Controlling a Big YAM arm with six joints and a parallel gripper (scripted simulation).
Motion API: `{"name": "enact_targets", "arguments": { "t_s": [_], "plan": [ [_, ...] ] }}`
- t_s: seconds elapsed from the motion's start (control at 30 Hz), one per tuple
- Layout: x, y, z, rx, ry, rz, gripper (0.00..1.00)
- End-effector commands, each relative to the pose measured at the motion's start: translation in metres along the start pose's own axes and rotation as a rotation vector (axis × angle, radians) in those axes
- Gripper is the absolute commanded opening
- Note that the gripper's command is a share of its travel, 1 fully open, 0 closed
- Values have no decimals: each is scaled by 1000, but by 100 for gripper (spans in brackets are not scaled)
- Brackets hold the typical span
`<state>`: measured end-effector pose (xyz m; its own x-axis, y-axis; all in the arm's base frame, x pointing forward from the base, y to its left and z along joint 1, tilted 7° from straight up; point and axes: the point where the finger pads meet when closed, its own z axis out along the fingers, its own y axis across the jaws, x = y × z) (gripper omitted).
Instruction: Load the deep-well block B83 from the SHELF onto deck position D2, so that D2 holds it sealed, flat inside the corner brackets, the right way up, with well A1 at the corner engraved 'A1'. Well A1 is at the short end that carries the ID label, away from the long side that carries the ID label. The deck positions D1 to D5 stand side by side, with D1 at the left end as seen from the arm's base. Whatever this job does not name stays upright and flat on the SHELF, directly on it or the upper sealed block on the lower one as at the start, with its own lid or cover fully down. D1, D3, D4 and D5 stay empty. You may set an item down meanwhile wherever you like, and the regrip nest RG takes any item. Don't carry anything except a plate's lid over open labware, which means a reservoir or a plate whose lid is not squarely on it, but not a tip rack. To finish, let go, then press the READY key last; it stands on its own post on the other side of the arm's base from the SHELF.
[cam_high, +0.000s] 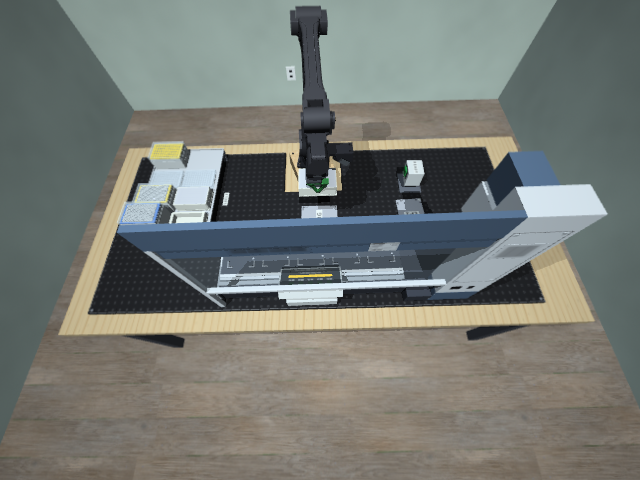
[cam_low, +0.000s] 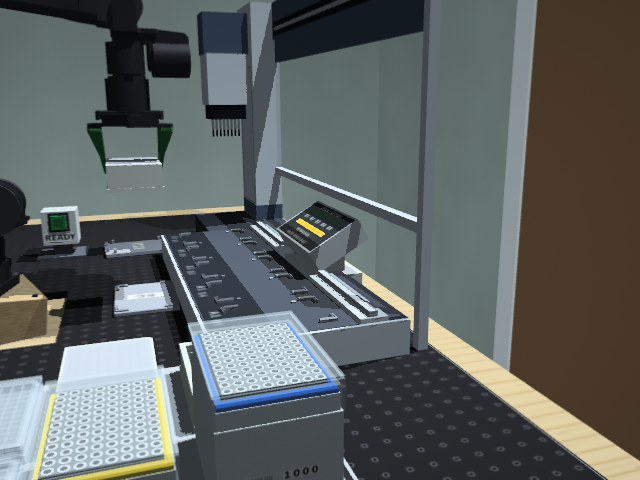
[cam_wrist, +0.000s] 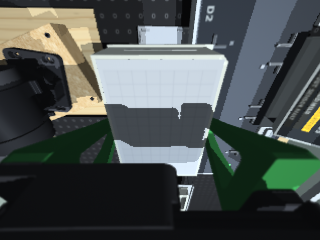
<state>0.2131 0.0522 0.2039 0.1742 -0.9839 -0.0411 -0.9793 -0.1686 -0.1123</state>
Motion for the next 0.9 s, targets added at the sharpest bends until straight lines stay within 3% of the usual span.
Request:
{"name": "enact_targets", "arguments": {
  "t_s": [0.0,0.13,0.87],
  "plan": [
    [-2,-25,-27,78,-5,29,0],
    [-2,-23,-31,94,-6,27,0],
    [-2,-23,-31,94,-6,27,0]
  ]
}}
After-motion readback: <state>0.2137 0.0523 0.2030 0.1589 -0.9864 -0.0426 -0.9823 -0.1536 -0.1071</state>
